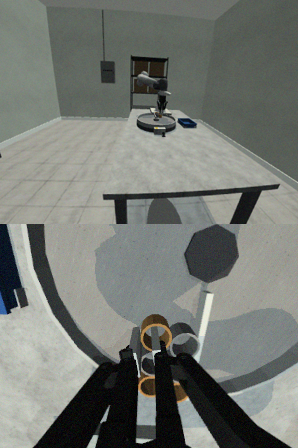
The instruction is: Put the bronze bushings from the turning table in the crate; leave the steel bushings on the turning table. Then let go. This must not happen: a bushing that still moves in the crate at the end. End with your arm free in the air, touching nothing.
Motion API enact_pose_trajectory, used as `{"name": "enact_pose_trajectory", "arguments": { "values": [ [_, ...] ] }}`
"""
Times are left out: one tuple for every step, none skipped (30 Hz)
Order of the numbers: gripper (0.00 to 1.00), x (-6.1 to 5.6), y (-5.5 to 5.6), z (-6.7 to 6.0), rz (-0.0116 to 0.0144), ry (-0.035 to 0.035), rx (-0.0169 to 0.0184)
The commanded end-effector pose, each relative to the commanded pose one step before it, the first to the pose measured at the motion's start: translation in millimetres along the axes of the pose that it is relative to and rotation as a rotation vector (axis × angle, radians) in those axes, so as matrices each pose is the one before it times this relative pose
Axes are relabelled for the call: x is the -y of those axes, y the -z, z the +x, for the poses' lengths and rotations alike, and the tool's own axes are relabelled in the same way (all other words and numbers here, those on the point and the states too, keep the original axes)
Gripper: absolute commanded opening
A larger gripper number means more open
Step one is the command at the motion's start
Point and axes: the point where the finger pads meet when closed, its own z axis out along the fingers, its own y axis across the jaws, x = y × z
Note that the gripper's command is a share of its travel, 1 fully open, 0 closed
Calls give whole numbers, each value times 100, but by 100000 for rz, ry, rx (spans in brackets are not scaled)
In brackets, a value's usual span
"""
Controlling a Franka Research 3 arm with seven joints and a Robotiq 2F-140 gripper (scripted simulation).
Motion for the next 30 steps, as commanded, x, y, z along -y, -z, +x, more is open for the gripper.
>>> {"name": "enact_pose_trajectory", "arguments": {
  "values": [
    [10,83,-70,104,-41,-109,-330],
    [10,0,0,0,0,0,0],
    [10,0,0,0,0,0,0],
    [0,0,0,0,0,0,0],
    [0,0,0,0,0,0,0],
    [0,0,0,0,0,0,0],
    [0,0,0,0,0,0,0],
    [0,0,0,0,0,0,0],
    [0,0,0,0,0,0,0],
    [0,0,0,0,0,0,0],
    [0,0,0,0,0,0,0],
    [0,0,0,0,0,0,0],
    [0,0,0,0,0,0,0],
    [0,0,0,0,0,0,0],
    [0,0,0,0,0,0,0],
    [0,0,0,0,0,0,0],
    [0,0,0,0,0,0,0],
    [0,0,0,0,0,0,0],
    [0,0,0,0,0,0,0],
    [0,0,0,0,0,0,0],
    [0,0,0,0,0,0,0],
    [0,0,0,0,0,0,0],
    [0,0,0,0,0,0,0],
    [0,0,0,0,0,0,0],
    [0,0,0,0,0,0,0],
    [0,0,0,0,0,0,0],
    [0,0,0,0,0,0,0],
    [0,0,0,0,0,0,0],
    [0,0,0,0,0,0,0],
    [0,0,0,0,0,0,0]
  ]
}}
